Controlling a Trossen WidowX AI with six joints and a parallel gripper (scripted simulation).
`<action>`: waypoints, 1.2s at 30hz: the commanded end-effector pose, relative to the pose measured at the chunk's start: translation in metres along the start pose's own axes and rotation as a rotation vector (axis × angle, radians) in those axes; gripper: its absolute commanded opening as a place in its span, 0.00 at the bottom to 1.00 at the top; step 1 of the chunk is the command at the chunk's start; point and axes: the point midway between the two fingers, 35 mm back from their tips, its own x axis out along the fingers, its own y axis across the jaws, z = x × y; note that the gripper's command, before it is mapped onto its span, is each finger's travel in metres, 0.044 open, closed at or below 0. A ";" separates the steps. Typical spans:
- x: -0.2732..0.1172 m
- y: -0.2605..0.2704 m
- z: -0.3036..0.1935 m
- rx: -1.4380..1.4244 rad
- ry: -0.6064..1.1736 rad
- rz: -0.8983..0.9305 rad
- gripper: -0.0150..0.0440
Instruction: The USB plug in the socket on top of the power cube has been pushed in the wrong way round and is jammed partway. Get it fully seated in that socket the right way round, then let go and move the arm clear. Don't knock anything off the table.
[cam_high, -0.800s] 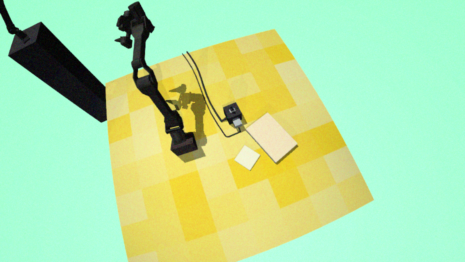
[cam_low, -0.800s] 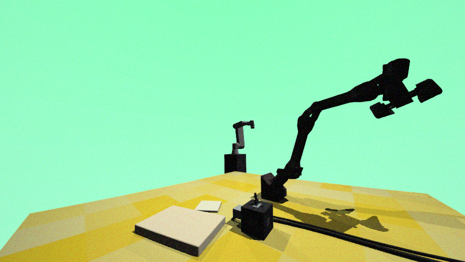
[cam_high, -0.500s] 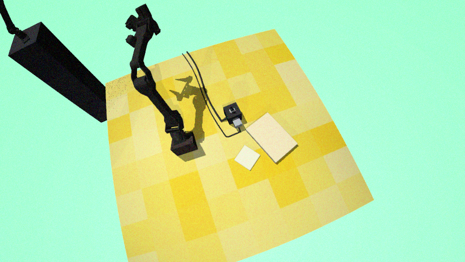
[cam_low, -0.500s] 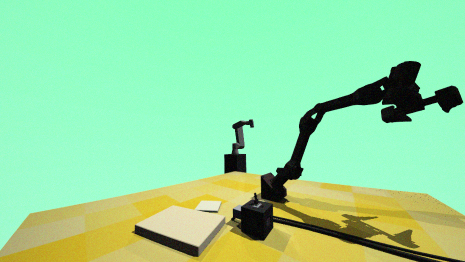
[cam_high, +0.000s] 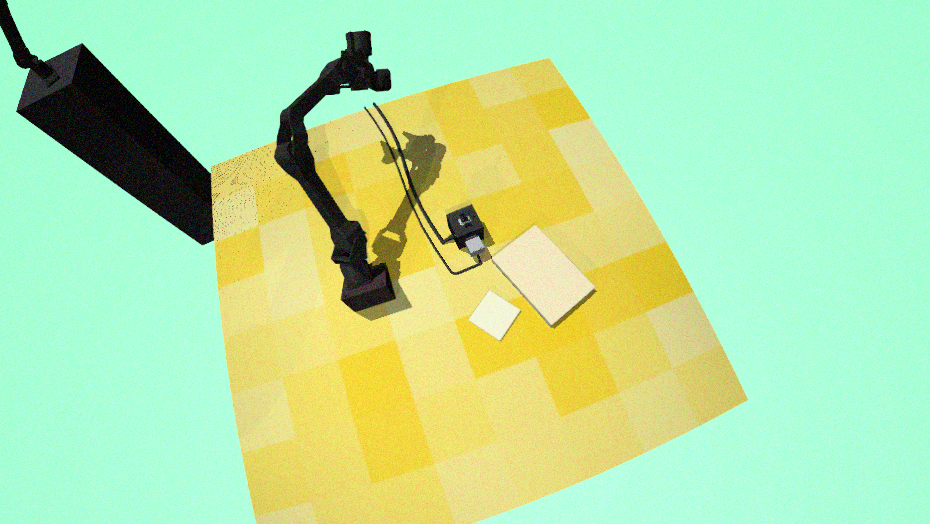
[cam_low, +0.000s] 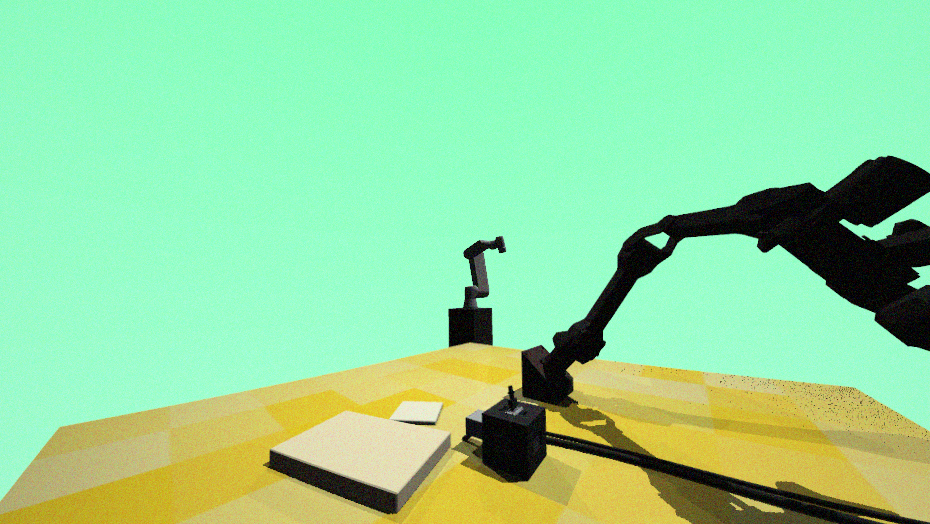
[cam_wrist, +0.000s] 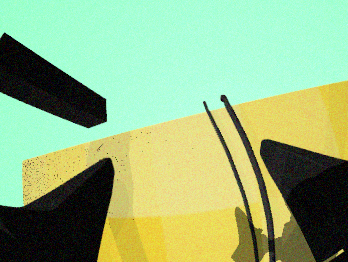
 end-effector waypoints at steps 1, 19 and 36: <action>-0.019 -0.067 -0.032 0.248 0.045 -0.192 1.00; -0.178 -0.221 -0.221 1.629 -0.057 -0.796 1.00; -0.299 -0.187 -0.363 2.743 -0.362 -1.025 1.00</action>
